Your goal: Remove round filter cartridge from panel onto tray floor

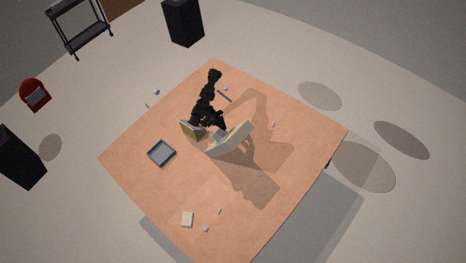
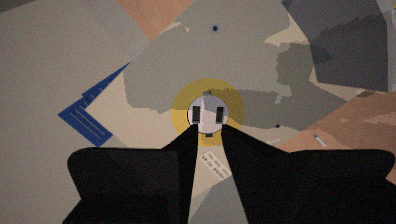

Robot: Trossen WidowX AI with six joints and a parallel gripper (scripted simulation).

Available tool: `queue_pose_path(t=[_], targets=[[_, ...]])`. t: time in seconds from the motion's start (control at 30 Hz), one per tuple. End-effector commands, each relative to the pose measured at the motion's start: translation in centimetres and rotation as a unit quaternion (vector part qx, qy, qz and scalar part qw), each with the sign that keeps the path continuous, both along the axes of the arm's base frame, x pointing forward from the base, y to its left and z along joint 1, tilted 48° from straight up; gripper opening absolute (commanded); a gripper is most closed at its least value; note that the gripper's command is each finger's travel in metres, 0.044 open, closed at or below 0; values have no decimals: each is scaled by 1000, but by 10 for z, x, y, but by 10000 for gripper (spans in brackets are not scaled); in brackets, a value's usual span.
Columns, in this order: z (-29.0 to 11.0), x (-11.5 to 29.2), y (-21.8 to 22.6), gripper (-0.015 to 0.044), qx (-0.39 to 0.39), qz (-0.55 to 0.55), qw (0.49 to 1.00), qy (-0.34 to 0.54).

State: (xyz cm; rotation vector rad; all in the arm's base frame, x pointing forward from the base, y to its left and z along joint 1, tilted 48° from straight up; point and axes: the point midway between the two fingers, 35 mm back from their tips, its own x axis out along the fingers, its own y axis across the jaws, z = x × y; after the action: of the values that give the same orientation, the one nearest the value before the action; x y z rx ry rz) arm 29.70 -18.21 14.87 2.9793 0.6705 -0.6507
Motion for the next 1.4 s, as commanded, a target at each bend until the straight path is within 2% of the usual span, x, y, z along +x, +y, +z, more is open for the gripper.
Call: queue_pose_path(t=[0.0,0.47,1.37], targets=[[-4,6,4,99,1,-1,1000,2],[-10,23,14,99,3,-2,1000,-1],[-11,23,13,99,3,-2,1000,-2]])
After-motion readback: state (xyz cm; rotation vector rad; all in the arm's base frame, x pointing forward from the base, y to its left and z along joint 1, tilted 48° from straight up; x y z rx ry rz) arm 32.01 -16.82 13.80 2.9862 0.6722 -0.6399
